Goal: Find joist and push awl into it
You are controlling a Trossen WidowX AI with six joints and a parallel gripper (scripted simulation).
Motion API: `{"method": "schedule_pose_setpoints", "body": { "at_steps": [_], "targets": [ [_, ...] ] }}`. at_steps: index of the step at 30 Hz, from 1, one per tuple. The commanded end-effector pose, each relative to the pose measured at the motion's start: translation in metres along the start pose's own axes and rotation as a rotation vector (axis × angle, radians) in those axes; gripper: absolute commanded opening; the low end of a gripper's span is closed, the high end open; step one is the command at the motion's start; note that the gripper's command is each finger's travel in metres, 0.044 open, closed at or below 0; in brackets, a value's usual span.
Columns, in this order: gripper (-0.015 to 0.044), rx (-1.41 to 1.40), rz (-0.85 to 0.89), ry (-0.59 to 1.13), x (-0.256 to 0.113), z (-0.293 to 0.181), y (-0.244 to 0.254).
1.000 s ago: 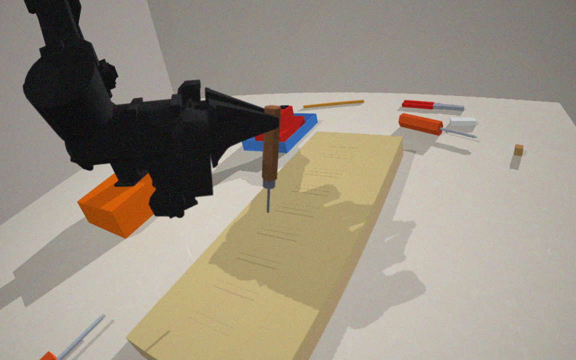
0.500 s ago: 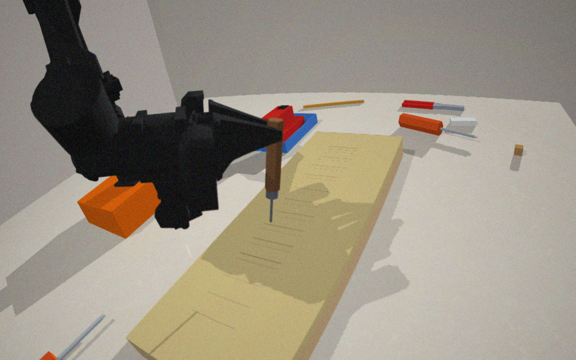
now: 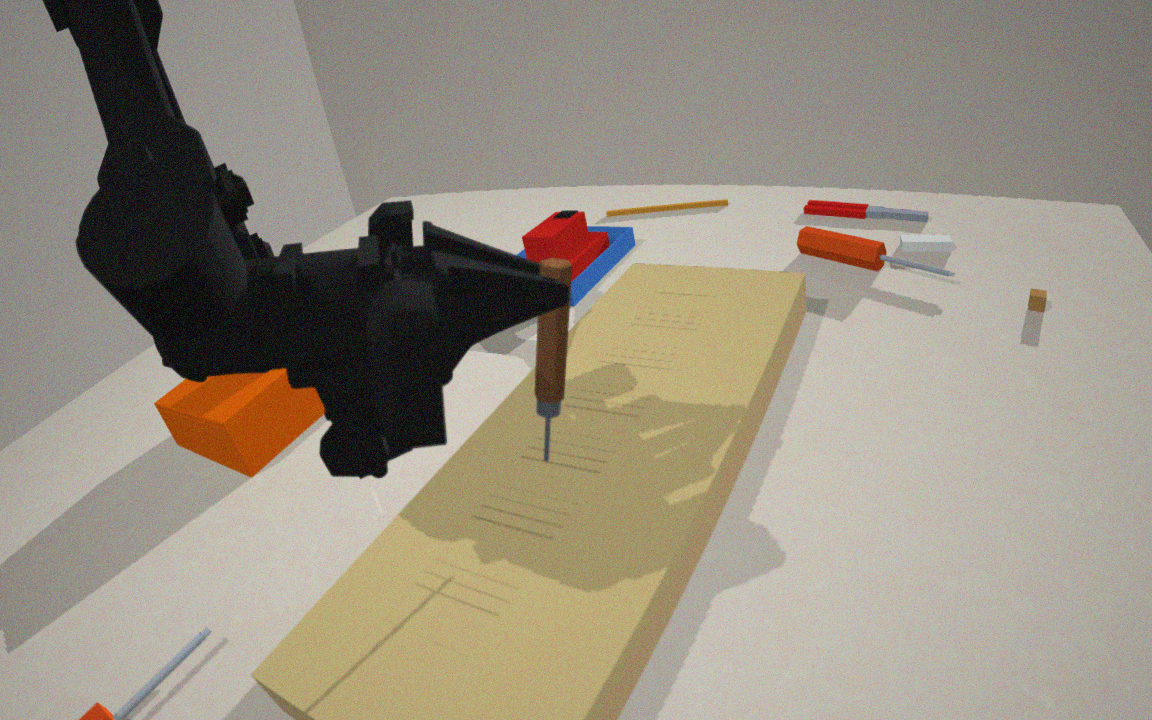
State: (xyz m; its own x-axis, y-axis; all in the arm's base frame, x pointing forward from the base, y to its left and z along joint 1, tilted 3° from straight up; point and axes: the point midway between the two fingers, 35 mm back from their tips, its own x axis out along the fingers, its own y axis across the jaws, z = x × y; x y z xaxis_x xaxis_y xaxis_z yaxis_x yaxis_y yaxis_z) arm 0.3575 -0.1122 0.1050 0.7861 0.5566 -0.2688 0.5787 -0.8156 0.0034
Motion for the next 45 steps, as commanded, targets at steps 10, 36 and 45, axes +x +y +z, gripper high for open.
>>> {"method": "schedule_pose_setpoints", "body": {
  "at_steps": [10,36,45],
  "targets": [
    [0.0000,-0.004,-0.004,0.005,0.004,0.019,-0.001],
    [0.0000,-0.004,-0.004,0.004,0.008,0.034,-0.002],
    [0.0000,-0.004,-0.004,0.004,0.008,0.034,-0.002]
  ]
}}
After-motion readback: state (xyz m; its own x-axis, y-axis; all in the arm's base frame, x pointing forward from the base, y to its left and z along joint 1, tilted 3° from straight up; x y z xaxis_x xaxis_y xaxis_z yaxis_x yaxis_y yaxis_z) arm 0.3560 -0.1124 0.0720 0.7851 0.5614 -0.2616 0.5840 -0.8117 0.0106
